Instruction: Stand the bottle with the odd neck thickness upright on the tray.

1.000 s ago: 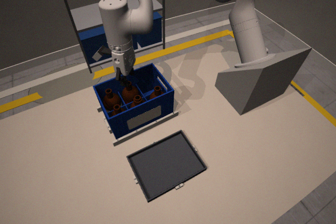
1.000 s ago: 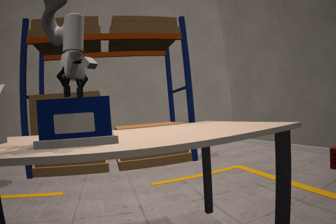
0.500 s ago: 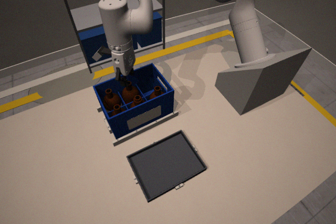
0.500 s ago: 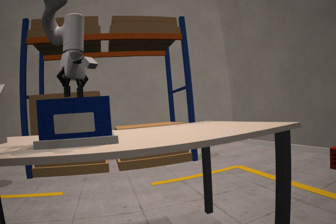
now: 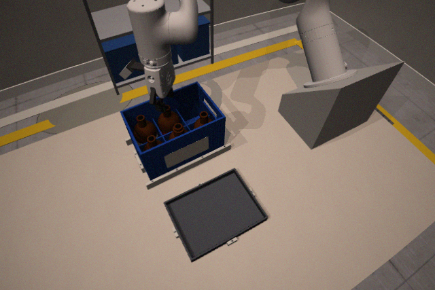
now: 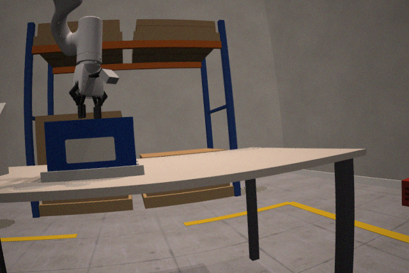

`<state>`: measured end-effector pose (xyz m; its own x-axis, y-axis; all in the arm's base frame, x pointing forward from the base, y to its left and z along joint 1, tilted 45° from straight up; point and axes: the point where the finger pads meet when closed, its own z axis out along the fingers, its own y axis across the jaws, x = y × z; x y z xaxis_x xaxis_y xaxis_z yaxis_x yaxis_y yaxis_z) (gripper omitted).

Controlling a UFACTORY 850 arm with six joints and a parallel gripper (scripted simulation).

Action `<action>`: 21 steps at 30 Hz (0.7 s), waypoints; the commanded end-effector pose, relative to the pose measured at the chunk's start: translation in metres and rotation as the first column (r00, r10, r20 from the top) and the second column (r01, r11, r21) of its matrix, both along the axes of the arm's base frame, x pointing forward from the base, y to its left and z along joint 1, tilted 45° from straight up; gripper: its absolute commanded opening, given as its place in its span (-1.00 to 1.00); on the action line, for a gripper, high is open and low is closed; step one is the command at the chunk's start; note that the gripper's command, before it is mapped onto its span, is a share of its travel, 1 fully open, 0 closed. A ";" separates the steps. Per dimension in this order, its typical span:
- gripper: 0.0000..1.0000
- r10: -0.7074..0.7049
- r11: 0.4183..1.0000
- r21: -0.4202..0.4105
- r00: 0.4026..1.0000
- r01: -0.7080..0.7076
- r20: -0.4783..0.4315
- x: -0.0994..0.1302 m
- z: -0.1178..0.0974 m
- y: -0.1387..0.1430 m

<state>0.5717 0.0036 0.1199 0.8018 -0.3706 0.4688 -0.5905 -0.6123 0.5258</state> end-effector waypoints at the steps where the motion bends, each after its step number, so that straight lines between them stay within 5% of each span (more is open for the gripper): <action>1: 0.30 0.001 1.000 0.000 1.000 -0.001 0.001 0.001 0.001 0.001; 21: 0.30 0.001 1.000 0.000 1.000 -0.001 0.001 0.001 -0.004 -0.004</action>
